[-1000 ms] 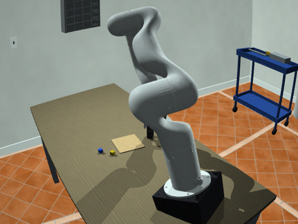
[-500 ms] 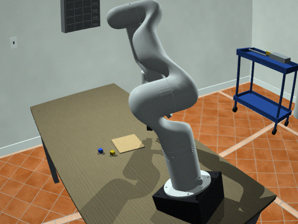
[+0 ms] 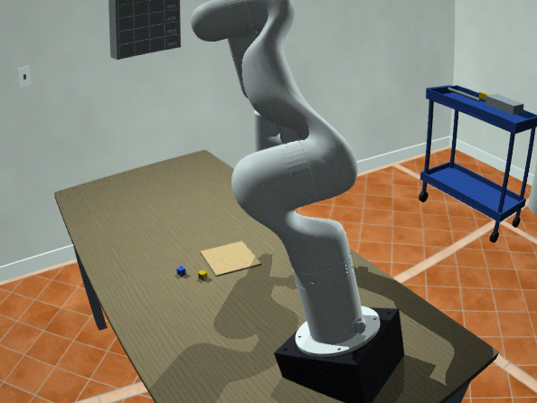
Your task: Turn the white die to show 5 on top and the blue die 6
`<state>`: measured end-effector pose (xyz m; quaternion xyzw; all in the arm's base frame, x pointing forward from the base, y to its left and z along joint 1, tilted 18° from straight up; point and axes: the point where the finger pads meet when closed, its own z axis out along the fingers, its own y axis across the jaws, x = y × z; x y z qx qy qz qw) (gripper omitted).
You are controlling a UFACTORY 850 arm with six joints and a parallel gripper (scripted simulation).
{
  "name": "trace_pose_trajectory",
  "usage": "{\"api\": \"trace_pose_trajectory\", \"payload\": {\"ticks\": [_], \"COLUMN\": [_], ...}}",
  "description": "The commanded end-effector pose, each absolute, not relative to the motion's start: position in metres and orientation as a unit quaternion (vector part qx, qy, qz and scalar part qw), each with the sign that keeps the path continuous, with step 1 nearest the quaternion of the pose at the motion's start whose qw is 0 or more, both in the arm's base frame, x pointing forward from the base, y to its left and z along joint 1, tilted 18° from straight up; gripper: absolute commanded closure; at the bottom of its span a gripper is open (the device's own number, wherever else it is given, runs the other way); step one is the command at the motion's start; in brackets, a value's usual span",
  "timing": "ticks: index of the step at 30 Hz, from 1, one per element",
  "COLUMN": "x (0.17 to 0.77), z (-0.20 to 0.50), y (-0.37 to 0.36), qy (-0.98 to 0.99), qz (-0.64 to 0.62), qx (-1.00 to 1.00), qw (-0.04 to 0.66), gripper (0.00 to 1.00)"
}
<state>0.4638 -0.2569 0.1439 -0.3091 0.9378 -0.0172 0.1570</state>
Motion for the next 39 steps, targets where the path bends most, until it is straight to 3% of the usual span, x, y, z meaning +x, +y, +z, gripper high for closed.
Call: {"api": "trace_pose_trajectory", "payload": {"ticks": [1, 23, 39], "x": [0.464, 0.468, 0.467], "z": [0.145, 0.162, 0.163], "y": [-0.257, -0.123, -0.117], "qy": [0.939, 0.782, 0.771], "qz": [-0.015, -0.065, -0.067], "qx": [-0.309, -0.605, -0.618], "qw": [0.153, 0.139, 0.138], "gripper": [0.85, 0.85, 0.85]}}
